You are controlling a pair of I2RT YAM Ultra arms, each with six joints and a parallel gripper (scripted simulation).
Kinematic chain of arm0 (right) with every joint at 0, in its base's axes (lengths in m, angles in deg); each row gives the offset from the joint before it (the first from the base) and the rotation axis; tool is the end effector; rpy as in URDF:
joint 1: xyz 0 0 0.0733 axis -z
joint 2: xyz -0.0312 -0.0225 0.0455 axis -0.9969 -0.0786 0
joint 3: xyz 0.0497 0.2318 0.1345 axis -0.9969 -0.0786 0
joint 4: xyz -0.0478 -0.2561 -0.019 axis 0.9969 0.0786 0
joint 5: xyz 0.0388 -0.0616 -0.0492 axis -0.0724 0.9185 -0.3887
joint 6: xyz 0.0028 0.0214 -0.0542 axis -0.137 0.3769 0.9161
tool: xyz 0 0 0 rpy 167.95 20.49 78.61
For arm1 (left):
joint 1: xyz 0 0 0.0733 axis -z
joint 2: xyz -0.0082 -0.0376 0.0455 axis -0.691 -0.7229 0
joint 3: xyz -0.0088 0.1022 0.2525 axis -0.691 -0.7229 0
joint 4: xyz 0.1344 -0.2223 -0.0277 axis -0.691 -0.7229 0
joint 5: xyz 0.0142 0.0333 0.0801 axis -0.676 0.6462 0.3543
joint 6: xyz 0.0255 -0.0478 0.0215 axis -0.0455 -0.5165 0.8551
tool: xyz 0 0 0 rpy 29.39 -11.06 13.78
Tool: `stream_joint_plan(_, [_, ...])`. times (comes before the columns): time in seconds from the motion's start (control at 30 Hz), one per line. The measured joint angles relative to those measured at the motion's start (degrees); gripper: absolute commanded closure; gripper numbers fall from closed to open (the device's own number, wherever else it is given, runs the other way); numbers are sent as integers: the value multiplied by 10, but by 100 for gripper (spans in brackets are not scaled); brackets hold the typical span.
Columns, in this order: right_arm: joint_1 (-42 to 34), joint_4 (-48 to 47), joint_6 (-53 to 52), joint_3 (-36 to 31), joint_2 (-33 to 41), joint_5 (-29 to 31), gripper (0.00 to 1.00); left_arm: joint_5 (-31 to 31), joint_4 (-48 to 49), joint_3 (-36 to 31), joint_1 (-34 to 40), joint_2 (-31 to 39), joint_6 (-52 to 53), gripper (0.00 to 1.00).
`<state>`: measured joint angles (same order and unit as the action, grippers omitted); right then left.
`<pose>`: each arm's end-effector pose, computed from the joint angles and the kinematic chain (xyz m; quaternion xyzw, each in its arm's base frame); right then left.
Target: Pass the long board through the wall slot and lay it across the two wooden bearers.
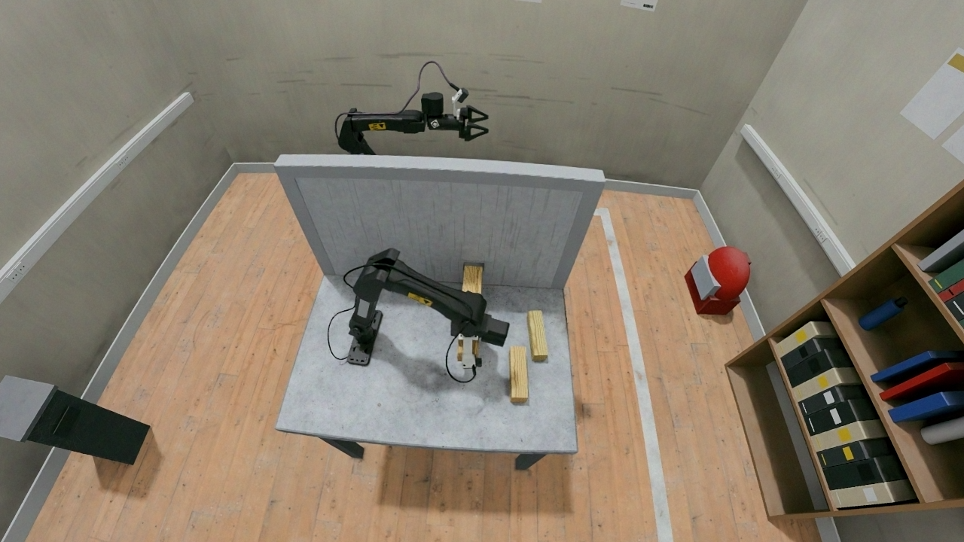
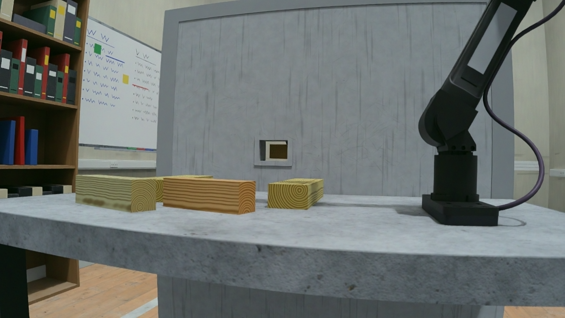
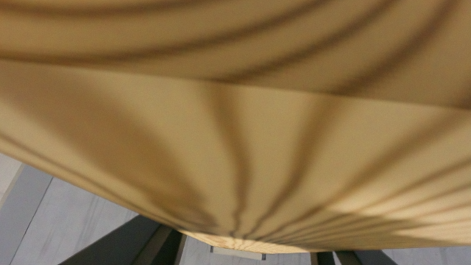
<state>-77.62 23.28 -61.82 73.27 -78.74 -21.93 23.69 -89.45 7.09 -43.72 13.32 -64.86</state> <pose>0.3445 -0.0267 0.2181 -0.6616 -0.7080 -0.1716 0.1780 0.2439 0.0010 0.4085 0.0009 0.7058 -0.0013 0.7084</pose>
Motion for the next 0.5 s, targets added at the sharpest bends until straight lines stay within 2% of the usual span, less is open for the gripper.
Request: stream_joint_plan(0.5, [-14, -9, -17, -7, 4, -2, 100, 0, 0, 0, 0, 0, 0, 0])
